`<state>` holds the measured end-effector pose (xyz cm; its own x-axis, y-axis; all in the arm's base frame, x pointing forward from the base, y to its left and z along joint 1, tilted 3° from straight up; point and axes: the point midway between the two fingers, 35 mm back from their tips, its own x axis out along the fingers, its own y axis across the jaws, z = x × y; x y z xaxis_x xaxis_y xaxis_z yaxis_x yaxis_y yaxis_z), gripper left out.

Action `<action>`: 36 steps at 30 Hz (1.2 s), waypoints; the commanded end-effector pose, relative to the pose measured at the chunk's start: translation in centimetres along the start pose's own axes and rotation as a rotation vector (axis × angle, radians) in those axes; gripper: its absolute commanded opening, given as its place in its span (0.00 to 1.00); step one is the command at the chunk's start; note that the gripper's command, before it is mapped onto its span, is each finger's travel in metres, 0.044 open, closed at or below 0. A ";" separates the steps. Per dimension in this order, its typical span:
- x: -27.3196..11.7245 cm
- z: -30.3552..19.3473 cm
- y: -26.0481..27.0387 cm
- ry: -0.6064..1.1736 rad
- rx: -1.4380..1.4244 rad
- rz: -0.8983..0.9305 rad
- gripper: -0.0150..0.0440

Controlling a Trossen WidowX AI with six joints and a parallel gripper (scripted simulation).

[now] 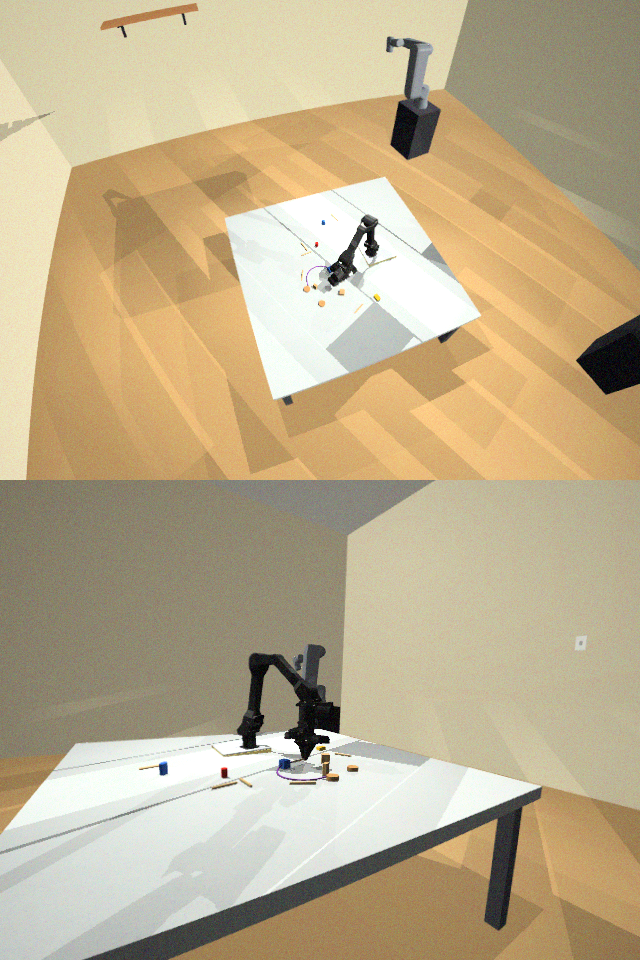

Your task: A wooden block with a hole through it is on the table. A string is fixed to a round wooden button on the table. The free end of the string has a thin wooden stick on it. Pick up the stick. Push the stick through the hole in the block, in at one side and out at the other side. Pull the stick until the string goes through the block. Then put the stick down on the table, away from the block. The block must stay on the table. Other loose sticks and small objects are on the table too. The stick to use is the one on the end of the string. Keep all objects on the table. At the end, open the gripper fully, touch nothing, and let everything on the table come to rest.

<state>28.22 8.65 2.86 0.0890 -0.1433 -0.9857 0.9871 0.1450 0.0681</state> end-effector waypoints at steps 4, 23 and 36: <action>-0.1 -1.0 -0.2 -0.002 -0.001 0.001 0.25; 0.5 -2.7 0.0 -0.003 -0.017 -0.032 0.30; -7.4 -1.8 0.4 -0.003 -0.016 -0.032 0.61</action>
<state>27.82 11.48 7.23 0.0444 -0.1583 -0.9864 0.9867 0.1613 0.0186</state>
